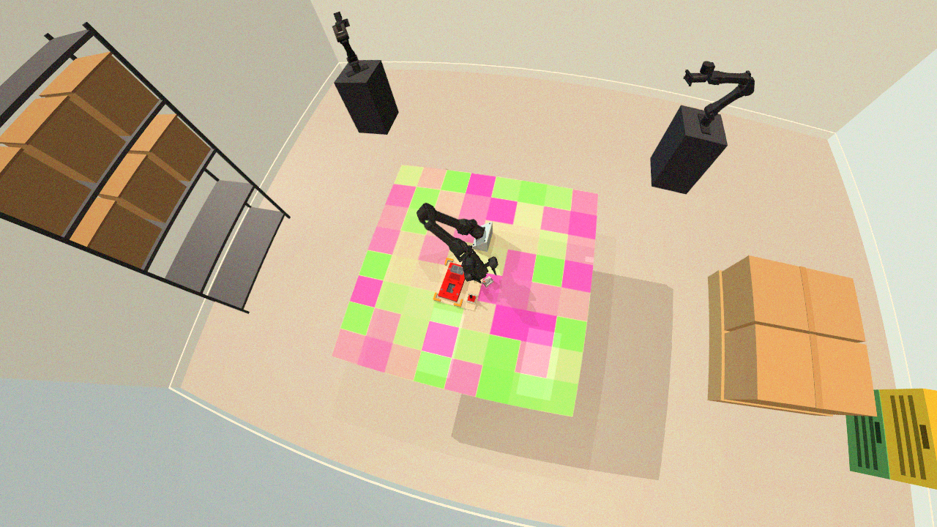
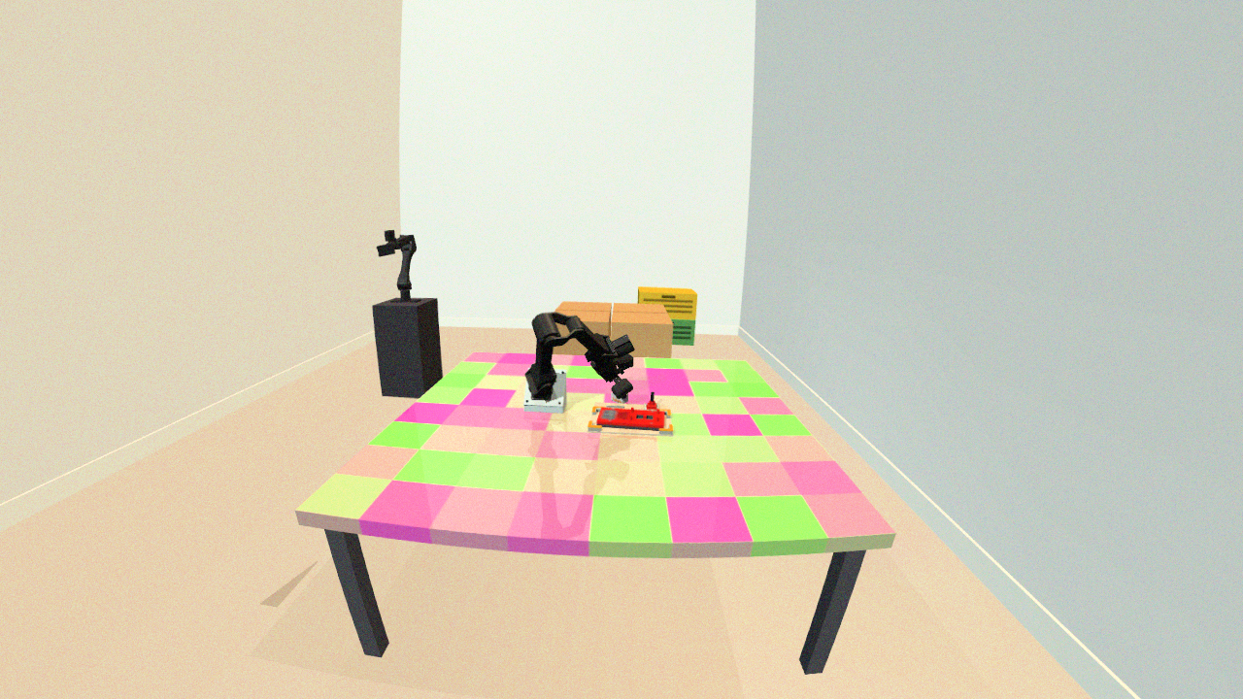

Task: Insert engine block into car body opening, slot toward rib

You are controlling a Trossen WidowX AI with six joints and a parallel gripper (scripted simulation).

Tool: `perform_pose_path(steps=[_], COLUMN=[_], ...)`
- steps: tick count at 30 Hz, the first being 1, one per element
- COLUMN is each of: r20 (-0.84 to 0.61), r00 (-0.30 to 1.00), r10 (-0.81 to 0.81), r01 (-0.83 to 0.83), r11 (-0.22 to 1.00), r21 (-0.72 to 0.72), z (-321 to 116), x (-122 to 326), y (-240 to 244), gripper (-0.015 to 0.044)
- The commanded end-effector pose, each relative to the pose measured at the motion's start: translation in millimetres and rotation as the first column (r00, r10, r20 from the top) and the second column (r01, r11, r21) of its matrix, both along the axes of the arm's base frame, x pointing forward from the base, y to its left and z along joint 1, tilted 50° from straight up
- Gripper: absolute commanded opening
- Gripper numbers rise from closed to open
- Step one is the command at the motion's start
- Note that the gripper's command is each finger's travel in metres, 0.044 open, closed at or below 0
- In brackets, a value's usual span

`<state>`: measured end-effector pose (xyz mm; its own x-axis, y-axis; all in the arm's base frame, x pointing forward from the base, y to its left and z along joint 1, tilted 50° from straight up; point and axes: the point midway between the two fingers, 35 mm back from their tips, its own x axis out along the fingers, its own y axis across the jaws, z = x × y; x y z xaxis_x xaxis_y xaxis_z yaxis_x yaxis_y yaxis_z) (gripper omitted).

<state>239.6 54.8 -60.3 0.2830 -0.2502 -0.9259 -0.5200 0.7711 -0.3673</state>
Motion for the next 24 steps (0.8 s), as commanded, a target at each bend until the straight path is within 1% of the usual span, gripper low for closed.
perform_pose_path(steps=[1, 6, 11, 18, 24], r20=[-0.008, 0.0, 0.031, 0.116, 0.221], r00=[0.99, 0.953, 0.89, 0.766, 0.635], r10=[-0.139, -0.303, -0.454, -0.633, -0.741], r01=[0.139, 0.303, 0.455, 0.643, 0.771], r11=[0.99, 0.952, 0.887, 0.758, 0.625], r21=[-0.016, -0.043, -0.075, -0.111, -0.12], z=[-2, -3, -3, -1, 1], x=[0, 1, 2, 4, 6], y=[1, 3, 6, 10, 14], gripper=[0.044, 0.044, 0.044, 0.044, 0.044])
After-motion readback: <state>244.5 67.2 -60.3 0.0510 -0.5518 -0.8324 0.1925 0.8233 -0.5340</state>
